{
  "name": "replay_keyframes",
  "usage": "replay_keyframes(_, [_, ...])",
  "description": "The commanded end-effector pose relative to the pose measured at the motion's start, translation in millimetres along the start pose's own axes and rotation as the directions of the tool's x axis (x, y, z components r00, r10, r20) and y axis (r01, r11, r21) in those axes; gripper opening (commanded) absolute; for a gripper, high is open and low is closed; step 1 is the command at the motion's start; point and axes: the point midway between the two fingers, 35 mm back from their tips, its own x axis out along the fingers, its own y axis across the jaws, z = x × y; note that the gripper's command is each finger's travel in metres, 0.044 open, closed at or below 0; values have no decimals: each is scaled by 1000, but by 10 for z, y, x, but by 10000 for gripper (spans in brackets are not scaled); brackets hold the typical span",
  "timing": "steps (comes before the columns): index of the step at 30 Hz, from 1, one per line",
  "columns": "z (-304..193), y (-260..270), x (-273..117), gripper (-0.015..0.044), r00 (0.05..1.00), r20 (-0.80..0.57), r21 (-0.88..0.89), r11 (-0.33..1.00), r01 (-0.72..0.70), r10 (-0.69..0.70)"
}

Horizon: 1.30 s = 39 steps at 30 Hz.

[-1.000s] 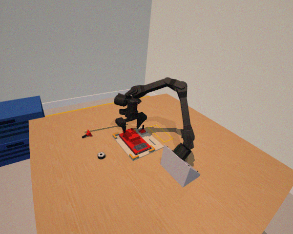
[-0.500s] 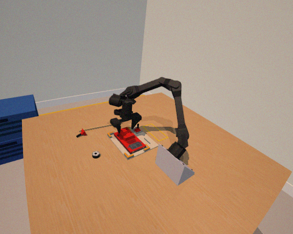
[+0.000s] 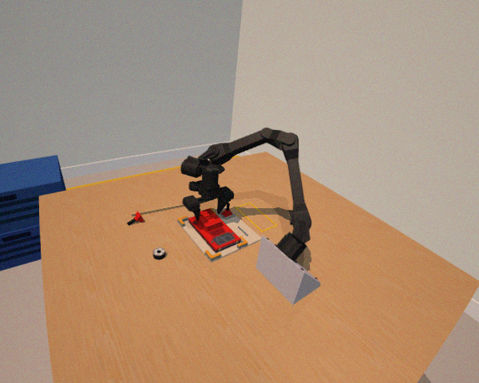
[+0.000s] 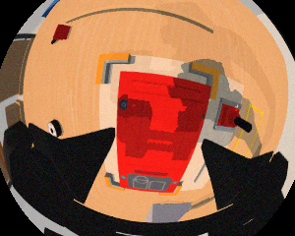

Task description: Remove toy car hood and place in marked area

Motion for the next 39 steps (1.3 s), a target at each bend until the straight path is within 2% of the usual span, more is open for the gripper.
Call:
replay_keyframes(1, [1,-3,26,440,1000,1,-3,1000,4,-4])
replay_keyframes(30, [0,-6,172,440,1000,1,-3,1000,4,-4])
replay_keyframes(33, [0,-2,150,361,1000,0,0,1000,1,-1])
replay_keyframes(39, [0,-2,150,321,1000,0,0,1000,1,-1])
